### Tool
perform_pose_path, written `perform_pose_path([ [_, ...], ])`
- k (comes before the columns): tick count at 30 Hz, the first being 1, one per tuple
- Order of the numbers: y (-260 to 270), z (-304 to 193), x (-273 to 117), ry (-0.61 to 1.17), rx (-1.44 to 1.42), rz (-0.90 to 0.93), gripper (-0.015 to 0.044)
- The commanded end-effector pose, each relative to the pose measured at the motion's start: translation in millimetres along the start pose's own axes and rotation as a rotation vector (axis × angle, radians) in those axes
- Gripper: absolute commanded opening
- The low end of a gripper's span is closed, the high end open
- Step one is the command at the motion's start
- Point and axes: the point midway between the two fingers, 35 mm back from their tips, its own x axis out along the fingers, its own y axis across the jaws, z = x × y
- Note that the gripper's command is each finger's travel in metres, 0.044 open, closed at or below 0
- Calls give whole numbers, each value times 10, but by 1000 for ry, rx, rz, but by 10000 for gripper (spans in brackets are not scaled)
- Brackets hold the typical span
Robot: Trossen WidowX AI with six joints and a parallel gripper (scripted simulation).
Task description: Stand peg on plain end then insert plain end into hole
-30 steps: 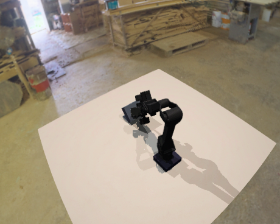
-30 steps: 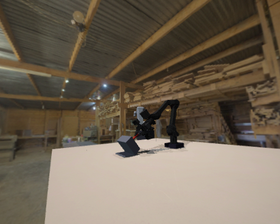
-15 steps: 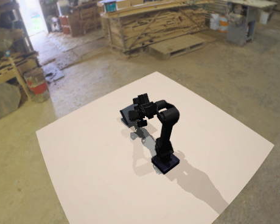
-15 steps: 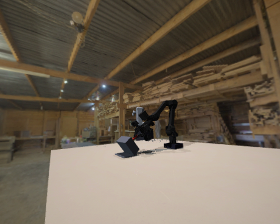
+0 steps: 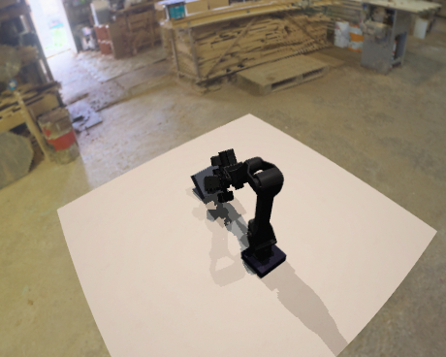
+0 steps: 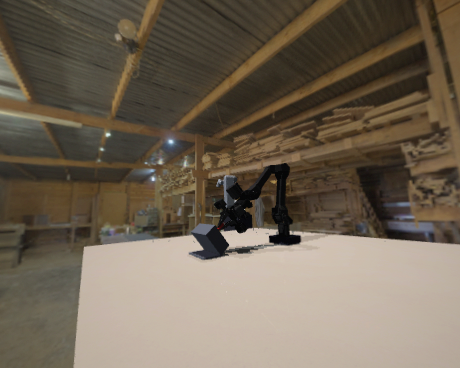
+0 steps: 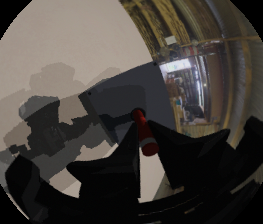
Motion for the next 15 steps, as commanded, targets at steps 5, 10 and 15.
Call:
perform_pose_path([
  [5,6,-12,63,5,5,2,0],
  [10,6,-13,98,5,5,2,0],
  [15,7,-14,131,5,5,2,0],
])
